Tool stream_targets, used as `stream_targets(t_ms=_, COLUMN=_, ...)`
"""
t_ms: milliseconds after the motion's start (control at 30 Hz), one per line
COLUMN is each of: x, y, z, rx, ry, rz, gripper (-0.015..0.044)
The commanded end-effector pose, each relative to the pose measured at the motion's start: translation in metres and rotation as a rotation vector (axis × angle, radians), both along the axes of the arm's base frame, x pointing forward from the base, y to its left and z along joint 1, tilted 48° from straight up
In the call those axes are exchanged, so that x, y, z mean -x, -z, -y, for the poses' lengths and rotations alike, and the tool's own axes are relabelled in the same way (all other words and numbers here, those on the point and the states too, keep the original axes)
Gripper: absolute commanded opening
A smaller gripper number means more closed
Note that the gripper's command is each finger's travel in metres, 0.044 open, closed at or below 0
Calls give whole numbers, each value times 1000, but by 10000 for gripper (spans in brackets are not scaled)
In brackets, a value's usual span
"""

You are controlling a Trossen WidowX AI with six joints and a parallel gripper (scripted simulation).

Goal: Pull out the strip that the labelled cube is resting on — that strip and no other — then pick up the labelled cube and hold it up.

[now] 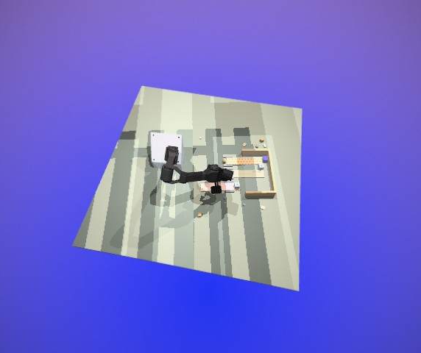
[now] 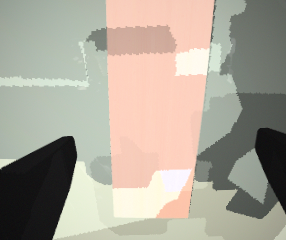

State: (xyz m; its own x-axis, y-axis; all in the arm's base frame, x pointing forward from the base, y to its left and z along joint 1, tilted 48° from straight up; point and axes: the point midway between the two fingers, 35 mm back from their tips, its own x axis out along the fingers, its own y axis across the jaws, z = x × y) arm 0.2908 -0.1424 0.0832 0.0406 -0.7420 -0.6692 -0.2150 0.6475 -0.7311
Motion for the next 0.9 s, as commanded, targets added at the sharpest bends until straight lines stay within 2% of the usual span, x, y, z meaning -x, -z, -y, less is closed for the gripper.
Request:
stream_targets(t_ms=0, x=-14, y=0, z=-3, rx=3, ry=1, rz=0, gripper=440)
stream_targets(t_ms=867, x=-123, y=0, z=-26, rx=1, ry=1, rz=5, gripper=440)
